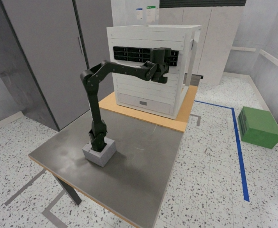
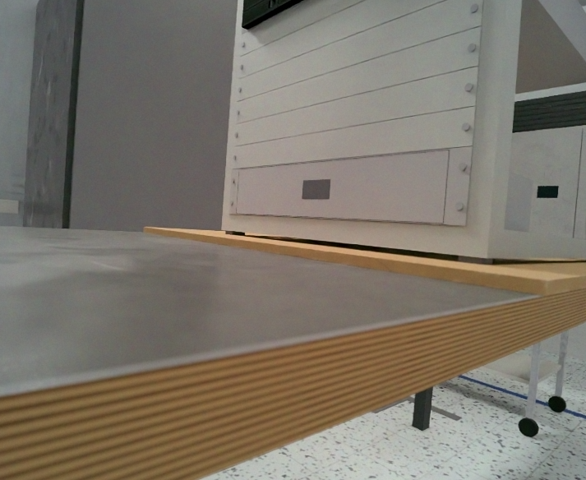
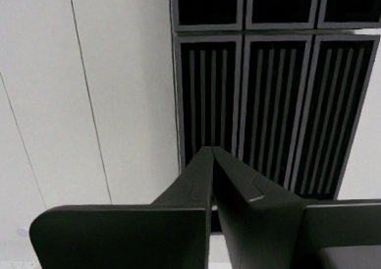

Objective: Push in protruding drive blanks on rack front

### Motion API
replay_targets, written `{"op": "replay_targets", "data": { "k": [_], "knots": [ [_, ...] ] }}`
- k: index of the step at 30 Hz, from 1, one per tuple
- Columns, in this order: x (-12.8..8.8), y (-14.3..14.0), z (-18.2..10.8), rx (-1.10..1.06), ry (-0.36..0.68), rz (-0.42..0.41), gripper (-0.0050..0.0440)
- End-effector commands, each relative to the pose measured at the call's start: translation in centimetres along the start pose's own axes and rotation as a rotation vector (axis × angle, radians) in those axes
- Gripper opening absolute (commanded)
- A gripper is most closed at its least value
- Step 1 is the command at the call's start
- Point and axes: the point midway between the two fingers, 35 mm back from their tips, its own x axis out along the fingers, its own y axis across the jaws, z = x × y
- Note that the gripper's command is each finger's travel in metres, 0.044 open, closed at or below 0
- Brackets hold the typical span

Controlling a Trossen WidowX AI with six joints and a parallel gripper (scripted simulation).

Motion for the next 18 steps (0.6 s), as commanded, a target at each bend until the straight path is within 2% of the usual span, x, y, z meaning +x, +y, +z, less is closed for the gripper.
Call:
{"op": "replay_targets", "data": {
  "k": [1, 8, 13, 15, 18],
  "knots": [
    [0.3, -1.0, 0.1, -0.015, -0.001, -0.02, -0.005],
    [-0.3, -1.0, 0.1, -0.015, -0.001, -0.02, -0.005],
    [-3.3, -0.9, 0.1, -0.015, -0.001, -0.02, -0.005],
    [-3.3, -0.9, 0.1, -0.015, -0.001, -0.02, -0.005],
    [-5.1, -0.9, 0.1, -0.015, -0.001, -0.02, -0.005]
  ]
}}
